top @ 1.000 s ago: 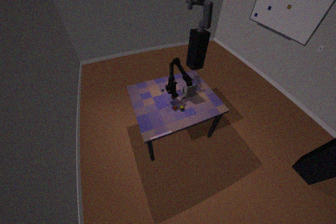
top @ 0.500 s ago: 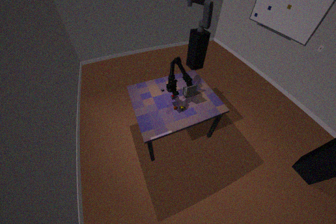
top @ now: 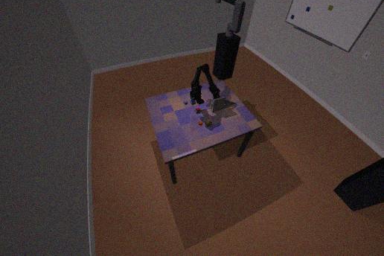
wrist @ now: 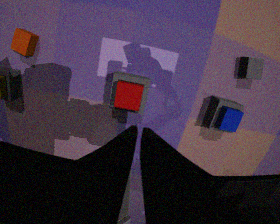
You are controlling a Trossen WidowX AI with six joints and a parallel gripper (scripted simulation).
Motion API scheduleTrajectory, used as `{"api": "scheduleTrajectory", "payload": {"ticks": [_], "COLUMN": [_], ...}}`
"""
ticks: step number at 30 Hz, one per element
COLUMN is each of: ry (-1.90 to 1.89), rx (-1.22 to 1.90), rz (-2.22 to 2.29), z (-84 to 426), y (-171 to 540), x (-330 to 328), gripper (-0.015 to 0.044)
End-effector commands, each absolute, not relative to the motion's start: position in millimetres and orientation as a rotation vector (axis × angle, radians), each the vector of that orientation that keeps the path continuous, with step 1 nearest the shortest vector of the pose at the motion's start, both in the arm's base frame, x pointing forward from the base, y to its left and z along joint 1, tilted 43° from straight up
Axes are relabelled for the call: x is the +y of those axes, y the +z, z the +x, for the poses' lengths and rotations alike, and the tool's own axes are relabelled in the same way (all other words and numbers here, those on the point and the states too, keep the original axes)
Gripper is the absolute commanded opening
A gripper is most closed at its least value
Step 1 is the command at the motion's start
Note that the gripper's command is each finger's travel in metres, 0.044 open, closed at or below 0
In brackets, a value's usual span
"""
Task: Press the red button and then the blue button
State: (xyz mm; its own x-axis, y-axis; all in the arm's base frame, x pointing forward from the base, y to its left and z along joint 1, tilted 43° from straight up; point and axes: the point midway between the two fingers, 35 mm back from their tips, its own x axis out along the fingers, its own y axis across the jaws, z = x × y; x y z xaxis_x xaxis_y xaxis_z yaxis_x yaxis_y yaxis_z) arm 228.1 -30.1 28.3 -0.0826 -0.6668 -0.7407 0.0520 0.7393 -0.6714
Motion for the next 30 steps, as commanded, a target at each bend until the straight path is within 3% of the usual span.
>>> {"api": "scheduleTrajectory", "payload": {"ticks": [1, 8, 30], "ry": [-0.641, -0.666, -0.668], "rx": [1.529, 1.525, 1.525], "rz": [-0.493, -0.511, -0.513], "z": [235, 213, 209], "y": [67, 126, 78], "x": [-65, -128, -173], "gripper": [0.0020, 0.0020, 0.0020]}}
